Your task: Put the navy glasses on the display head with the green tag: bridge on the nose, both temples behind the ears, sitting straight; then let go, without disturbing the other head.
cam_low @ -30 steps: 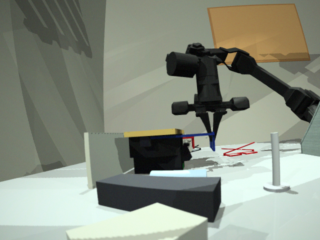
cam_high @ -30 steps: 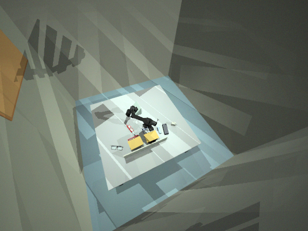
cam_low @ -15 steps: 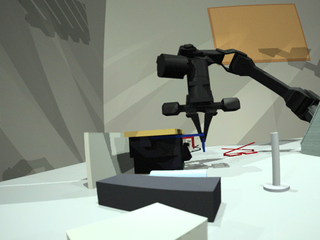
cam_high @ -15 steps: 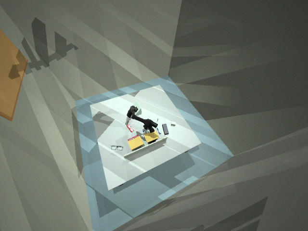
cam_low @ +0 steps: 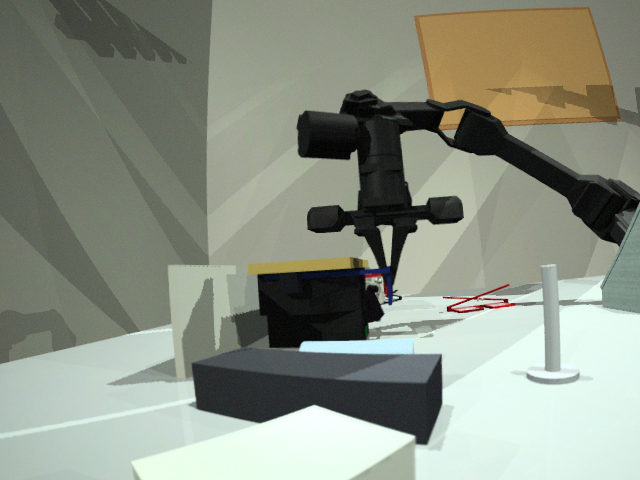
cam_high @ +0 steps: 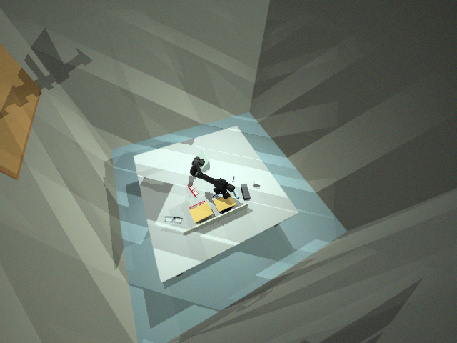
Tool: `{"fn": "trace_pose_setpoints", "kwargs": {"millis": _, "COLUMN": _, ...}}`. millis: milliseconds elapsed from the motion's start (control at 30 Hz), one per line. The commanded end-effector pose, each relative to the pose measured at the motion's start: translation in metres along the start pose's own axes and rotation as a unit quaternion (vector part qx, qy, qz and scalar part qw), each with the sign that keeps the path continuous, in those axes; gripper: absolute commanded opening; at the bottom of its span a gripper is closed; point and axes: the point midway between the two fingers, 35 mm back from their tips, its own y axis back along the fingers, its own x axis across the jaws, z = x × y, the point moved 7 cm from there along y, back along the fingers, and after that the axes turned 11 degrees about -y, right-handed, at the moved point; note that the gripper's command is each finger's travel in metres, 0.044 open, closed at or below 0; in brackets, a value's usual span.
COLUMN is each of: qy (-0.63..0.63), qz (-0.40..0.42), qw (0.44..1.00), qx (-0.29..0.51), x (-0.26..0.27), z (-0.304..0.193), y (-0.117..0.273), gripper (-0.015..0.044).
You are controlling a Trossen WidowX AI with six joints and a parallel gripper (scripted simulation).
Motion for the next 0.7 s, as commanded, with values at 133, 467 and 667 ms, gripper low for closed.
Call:
{"fn": "trace_pose_setpoints", "kwargs": {"millis": 133, "qy": 0.003, "qz": -0.001, "qw": 1.0, "qx": -0.004, "x": 0.0071, "z": -0.0021, "y": -0.0026, "gripper": 0.0}}
{"fn": "trace_pose_setpoints", "kwargs": {"millis": 467, "qy": 0.003, "qz": -0.001, "qw": 1.0, "qx": -0.004, "x": 0.008, "z": -0.0022, "y": -0.004, "gripper": 0.0}}
{"fn": "trace_pose_setpoints", "kwargs": {"millis": 667, "qy": 0.003, "qz": -0.001, "qw": 1.0, "qx": -0.004, "x": 0.0076, "z": -0.0023, "y": -0.0053, "gripper": 0.0}}
